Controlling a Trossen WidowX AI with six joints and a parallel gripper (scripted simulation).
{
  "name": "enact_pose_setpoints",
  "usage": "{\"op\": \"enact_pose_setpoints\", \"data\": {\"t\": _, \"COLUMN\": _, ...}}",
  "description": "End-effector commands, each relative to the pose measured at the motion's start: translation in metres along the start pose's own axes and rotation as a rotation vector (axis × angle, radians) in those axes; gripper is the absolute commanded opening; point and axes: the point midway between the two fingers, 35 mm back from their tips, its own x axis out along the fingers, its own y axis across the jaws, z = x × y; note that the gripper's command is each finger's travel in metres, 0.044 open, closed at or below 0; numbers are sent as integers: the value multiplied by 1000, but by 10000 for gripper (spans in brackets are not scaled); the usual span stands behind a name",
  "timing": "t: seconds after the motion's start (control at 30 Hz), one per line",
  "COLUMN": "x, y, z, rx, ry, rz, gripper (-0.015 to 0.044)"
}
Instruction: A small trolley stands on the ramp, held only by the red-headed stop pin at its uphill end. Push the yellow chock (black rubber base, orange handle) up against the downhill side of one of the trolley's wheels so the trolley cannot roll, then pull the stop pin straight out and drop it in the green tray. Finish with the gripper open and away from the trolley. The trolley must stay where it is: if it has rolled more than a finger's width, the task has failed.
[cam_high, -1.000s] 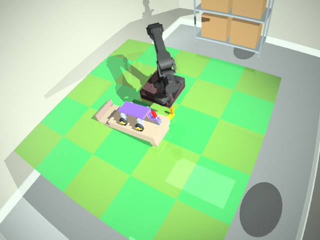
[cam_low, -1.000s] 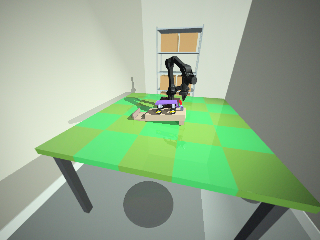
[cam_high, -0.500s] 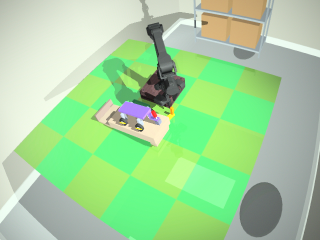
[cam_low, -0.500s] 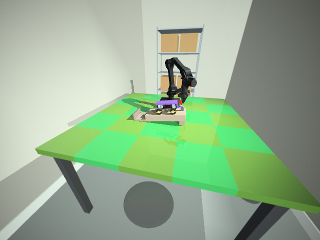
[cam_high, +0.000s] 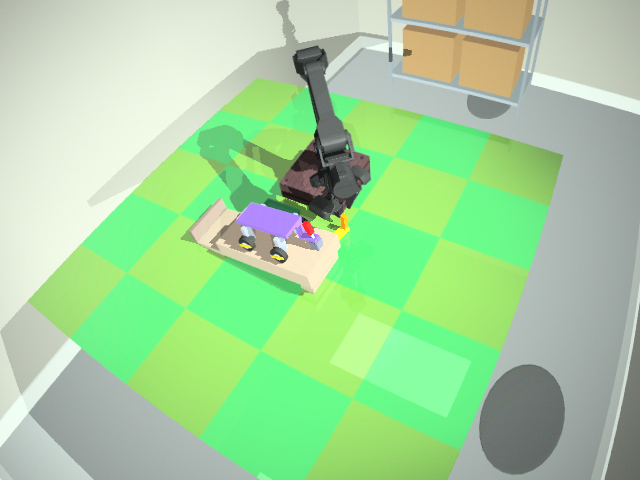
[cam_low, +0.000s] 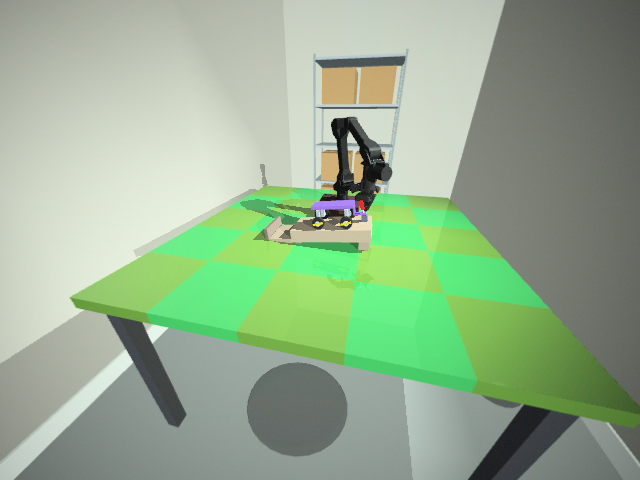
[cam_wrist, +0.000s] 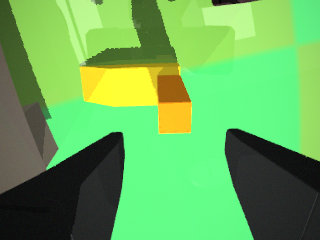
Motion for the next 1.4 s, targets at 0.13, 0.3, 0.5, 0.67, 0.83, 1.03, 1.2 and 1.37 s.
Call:
{"op": "enact_pose_setpoints", "data": {"t": 0.13, "x": 14, "y": -1, "z": 2, "rx": -2, "ry": -10, "rz": -3, "gripper": 190}}
{"op": "enact_pose_setpoints", "data": {"t": 0.3, "x": 22, "y": -1, "z": 2, "rx": -2, "ry": -10, "rz": -3, "gripper": 190}}
{"op": "enact_pose_setpoints", "data": {"t": 0.5, "x": 30, "y": -1, "z": 3, "rx": -2, "ry": -11, "rz": -3, "gripper": 190}}
{"op": "enact_pose_setpoints", "data": {"t": 0.67, "x": 30, "y": -1, "z": 3, "rx": -2, "ry": -11, "rz": -3, "gripper": 190}}
{"op": "enact_pose_setpoints", "data": {"t": 0.83, "x": 34, "y": -1, "z": 3, "rx": -2, "ry": -11, "rz": -3, "gripper": 190}}
{"op": "enact_pose_setpoints", "data": {"t": 1.03, "x": 43, "y": -1, "z": 3, "rx": -2, "ry": -11, "rz": -3, "gripper": 190}}
{"op": "enact_pose_setpoints", "data": {"t": 1.2, "x": 51, "y": -1, "z": 3, "rx": -2, "ry": -11, "rz": -3, "gripper": 190}}
{"op": "enact_pose_setpoints", "data": {"t": 1.37, "x": 55, "y": -1, "z": 3, "rx": -2, "ry": -11, "rz": -3, "gripper": 190}}
